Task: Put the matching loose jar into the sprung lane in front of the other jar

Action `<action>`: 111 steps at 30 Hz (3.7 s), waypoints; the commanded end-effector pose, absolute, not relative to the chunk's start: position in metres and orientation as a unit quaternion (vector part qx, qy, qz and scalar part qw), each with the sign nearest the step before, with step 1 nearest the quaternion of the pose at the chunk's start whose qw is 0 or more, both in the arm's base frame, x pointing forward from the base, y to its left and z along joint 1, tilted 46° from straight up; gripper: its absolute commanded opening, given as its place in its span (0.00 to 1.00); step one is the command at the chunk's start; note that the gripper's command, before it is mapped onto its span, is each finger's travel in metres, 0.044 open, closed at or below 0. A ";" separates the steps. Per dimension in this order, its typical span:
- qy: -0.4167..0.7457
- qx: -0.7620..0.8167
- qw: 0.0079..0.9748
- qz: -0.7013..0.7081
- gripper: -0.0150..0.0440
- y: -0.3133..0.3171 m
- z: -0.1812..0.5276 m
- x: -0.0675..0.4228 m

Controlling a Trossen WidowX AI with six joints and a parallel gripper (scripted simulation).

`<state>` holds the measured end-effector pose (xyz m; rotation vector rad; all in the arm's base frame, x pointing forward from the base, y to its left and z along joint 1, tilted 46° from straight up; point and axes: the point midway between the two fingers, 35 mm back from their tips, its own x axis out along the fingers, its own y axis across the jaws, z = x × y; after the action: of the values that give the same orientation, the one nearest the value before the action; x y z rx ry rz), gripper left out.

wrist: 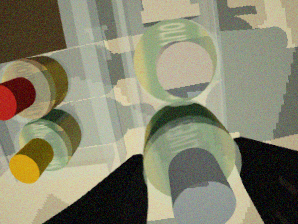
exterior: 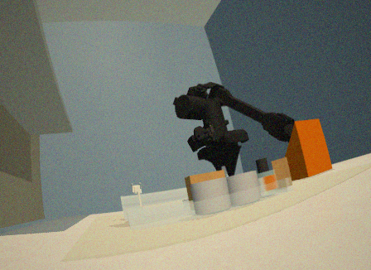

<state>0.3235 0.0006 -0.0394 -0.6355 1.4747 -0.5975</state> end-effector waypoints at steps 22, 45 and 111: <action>0.640 -0.279 0.664 -0.266 0.25 0.001 -0.038 0.332; 0.640 -0.279 0.664 -0.266 0.25 0.000 -0.037 0.334; 0.640 -0.279 0.664 -0.266 0.25 -0.007 -0.045 0.338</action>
<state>0.3324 -0.0057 -0.0453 -0.6293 1.4696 -0.5929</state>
